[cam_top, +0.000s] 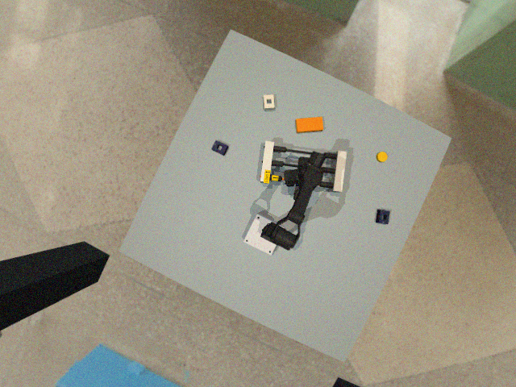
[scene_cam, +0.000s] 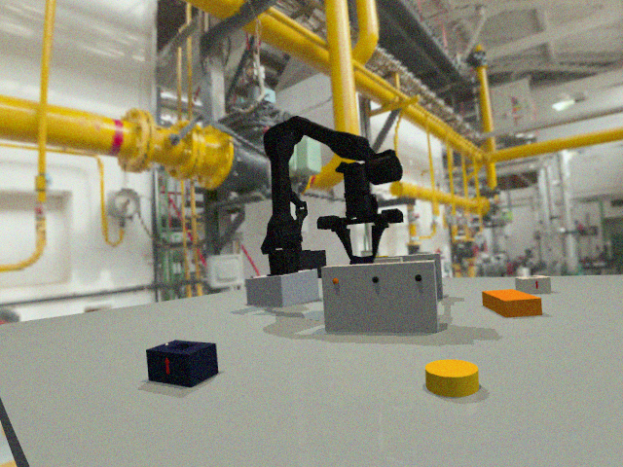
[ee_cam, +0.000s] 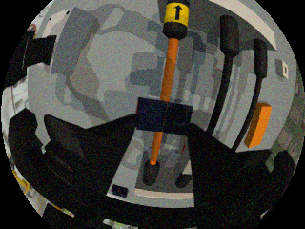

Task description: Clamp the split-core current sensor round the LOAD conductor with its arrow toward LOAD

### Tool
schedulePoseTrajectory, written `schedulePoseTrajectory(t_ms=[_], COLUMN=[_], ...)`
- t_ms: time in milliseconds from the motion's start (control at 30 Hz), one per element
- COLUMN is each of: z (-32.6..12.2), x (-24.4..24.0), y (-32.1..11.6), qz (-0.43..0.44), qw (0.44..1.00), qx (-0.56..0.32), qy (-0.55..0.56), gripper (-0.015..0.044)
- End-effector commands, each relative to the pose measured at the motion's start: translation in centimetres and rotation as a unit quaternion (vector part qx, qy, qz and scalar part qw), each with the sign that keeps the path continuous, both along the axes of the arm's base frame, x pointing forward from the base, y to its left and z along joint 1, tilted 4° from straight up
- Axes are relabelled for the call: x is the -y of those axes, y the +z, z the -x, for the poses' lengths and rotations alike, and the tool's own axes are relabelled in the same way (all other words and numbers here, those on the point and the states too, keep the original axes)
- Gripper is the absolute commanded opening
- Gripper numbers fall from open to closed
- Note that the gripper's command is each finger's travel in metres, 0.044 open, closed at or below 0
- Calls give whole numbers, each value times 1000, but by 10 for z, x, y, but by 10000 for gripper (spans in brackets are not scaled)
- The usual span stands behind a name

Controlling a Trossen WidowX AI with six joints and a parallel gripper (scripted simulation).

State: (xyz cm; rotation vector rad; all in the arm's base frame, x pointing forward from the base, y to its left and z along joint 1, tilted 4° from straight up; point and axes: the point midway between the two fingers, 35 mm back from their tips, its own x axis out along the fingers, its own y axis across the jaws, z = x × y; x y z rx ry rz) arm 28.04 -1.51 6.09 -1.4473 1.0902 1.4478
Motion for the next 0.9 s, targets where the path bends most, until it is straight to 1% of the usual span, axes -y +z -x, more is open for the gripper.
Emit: schedulePoseTrajectory(t_ms=[0, 800, 867], z=[0, 0, 0], x=[0, 0, 0], y=[1, 1, 1], qz=[0, 0, 0], qw=[1000, 1000, 1000], qx=[0, 0, 0], qy=[0, 0, 0], gripper=[0, 0, 52])
